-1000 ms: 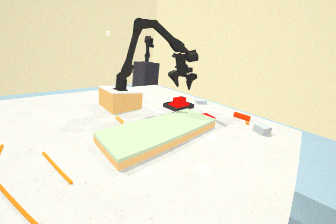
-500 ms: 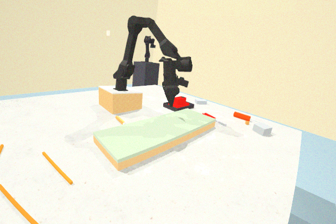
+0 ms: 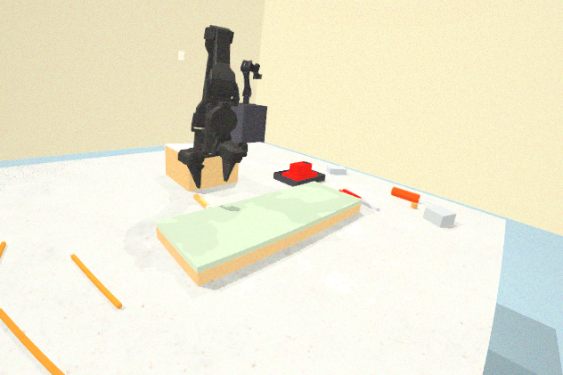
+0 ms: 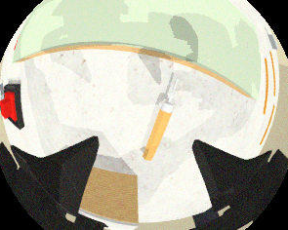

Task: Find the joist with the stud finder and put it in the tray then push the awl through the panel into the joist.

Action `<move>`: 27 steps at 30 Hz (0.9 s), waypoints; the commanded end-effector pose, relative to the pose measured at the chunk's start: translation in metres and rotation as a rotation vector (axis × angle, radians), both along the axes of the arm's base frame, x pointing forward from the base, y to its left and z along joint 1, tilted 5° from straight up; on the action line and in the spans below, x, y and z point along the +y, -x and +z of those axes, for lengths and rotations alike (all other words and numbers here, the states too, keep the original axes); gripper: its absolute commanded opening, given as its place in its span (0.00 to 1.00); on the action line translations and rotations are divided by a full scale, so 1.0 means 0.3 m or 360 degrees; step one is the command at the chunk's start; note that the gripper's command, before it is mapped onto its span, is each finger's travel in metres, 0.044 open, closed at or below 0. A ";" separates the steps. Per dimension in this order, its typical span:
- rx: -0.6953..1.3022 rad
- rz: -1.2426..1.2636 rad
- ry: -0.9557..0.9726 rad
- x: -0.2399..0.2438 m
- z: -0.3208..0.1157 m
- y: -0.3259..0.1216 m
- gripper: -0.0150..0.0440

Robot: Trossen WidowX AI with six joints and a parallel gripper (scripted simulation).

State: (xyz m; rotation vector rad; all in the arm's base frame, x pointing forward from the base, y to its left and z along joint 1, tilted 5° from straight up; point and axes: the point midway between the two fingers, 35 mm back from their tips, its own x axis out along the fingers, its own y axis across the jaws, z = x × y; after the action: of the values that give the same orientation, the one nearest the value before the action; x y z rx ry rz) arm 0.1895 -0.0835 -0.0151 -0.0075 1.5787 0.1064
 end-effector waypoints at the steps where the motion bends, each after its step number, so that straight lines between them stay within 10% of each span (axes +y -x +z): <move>1: 0.0093 -0.0286 -0.0014 -0.070 -0.029 0.140 1.00; 27: 0.0114 -0.0339 -0.0016 -0.053 -0.078 0.158 1.00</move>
State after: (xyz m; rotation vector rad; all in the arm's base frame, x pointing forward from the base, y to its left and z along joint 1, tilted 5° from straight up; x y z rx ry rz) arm 0.1443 -0.1007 -0.0325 0.1700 1.6314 -0.0492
